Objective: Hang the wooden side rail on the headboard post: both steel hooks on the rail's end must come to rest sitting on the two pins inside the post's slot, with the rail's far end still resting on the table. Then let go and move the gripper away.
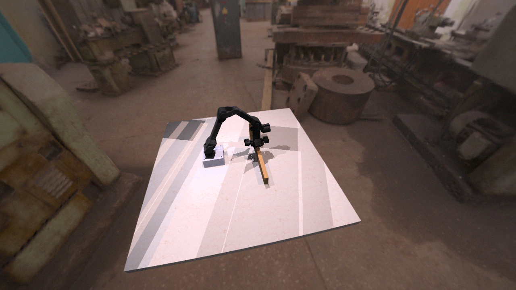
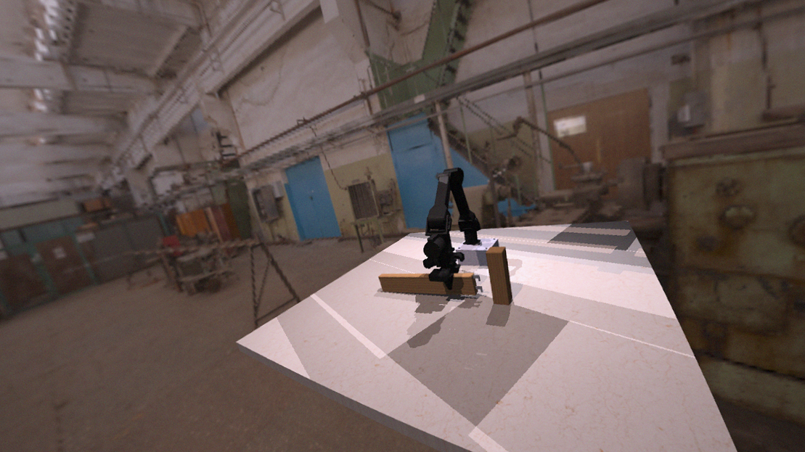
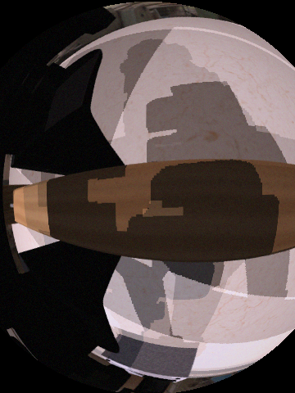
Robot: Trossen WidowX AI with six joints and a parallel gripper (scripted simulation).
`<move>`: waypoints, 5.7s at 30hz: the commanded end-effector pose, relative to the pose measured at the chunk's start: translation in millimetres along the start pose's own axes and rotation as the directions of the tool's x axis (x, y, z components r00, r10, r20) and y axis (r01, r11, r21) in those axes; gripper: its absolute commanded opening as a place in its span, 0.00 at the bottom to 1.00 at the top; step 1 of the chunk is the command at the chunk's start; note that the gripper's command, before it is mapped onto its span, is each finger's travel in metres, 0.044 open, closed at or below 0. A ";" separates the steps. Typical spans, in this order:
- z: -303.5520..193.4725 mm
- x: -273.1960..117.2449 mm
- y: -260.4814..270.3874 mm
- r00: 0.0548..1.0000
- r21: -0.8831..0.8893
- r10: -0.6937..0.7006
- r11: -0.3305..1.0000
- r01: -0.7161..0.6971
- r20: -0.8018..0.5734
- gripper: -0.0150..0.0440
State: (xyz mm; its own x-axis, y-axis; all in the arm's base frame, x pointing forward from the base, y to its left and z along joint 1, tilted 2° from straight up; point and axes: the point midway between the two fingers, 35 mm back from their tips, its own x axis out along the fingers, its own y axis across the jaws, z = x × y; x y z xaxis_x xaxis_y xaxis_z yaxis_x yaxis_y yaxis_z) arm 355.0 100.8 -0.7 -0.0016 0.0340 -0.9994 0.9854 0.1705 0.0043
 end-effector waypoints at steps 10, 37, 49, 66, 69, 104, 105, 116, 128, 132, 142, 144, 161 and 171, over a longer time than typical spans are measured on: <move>-2.9 -2.1 0.2 1.000 0.001 0.005 1.000 -0.005 -0.006 0.25; -6.0 -3.1 2.8 1.000 0.001 0.006 1.000 -0.006 -0.006 0.25; -7.4 -1.7 1.4 1.000 0.001 0.005 1.000 -0.005 -0.006 0.25; -9.3 -2.1 0.2 1.000 0.001 0.005 1.000 -0.005 -0.006 0.25; -9.6 -2.4 0.5 1.000 0.001 0.005 1.000 -0.005 -0.006 0.25; -13.6 -1.9 1.6 1.000 0.001 0.005 1.000 -0.005 -0.007 0.25; -13.8 -1.8 1.5 1.000 0.001 0.005 1.000 -0.005 -0.007 0.25; -15.0 -1.5 0.3 1.000 0.001 0.005 1.000 -0.005 -0.007 0.25; -16.2 -2.6 0.7 1.000 0.001 0.005 1.000 -0.005 -0.007 0.25; -16.6 -3.1 1.2 1.000 0.001 0.005 1.000 -0.005 -0.007 0.25; -17.8 -4.0 2.4 1.000 0.001 0.006 1.000 -0.006 -0.007 0.25; -18.0 -3.8 2.6 1.000 0.001 0.006 1.000 -0.006 -0.007 0.25; -20.0 -1.9 1.7 1.000 0.001 0.005 1.000 -0.005 -0.007 0.25; -21.1 -1.2 0.6 1.000 0.001 0.005 1.000 -0.005 -0.007 0.25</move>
State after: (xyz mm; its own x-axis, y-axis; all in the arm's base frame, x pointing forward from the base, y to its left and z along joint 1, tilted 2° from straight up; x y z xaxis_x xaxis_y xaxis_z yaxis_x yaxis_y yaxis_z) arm 351.9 119.7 0.0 -0.0012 0.0355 -0.9994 0.9853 0.1706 0.0049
